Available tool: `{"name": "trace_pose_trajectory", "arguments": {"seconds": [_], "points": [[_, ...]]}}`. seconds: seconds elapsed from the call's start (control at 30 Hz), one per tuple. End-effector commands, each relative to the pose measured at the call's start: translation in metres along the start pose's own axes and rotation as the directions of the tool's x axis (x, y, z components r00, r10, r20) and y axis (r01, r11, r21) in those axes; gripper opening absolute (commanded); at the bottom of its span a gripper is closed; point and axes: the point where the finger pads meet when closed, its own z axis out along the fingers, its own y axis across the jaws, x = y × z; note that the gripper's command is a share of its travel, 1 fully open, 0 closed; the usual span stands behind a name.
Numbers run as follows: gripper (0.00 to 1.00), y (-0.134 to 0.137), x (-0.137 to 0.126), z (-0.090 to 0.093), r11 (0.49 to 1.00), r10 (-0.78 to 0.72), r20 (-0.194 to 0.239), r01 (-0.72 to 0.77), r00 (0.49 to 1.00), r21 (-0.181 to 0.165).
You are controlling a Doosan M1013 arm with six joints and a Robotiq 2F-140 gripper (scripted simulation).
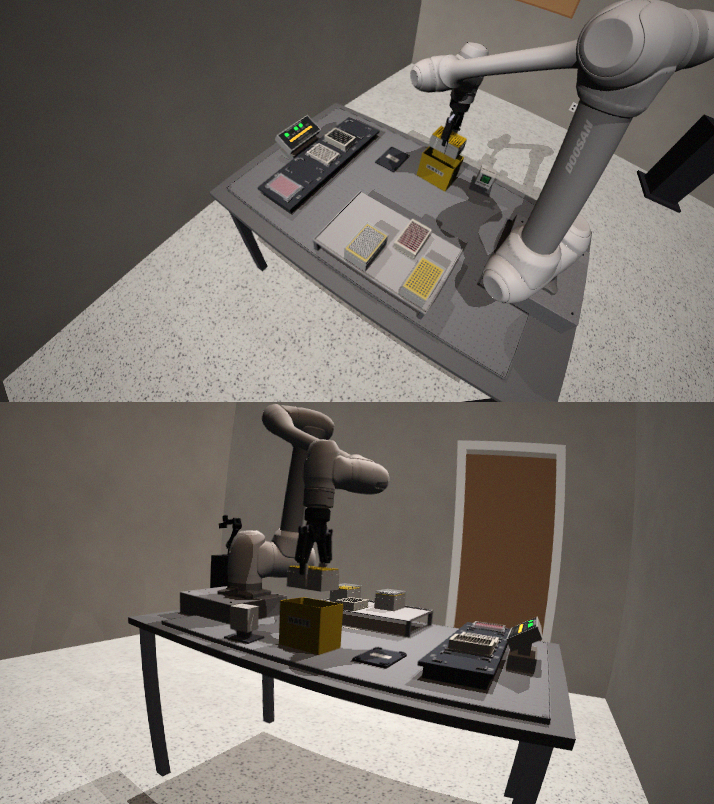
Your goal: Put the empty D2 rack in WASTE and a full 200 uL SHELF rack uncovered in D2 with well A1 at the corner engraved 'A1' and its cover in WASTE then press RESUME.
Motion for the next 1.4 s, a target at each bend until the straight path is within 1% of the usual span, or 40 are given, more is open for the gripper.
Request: {"name": "trace_pose_trajectory", "arguments": {"seconds": [0.0,0.43,1.37], "points": [[0.00,0.0000,0.0000,-0.0001,1.000,0.000,0.000,0.000,1.000,0.000],[0.00,0.0000,0.0000,-0.0001,1.000,0.000,0.000,0.000,1.000,0.000],[0.00,0.0000,0.0000,0.0086,1.000,0.000,0.000,0.000,1.000,0.000]]}}
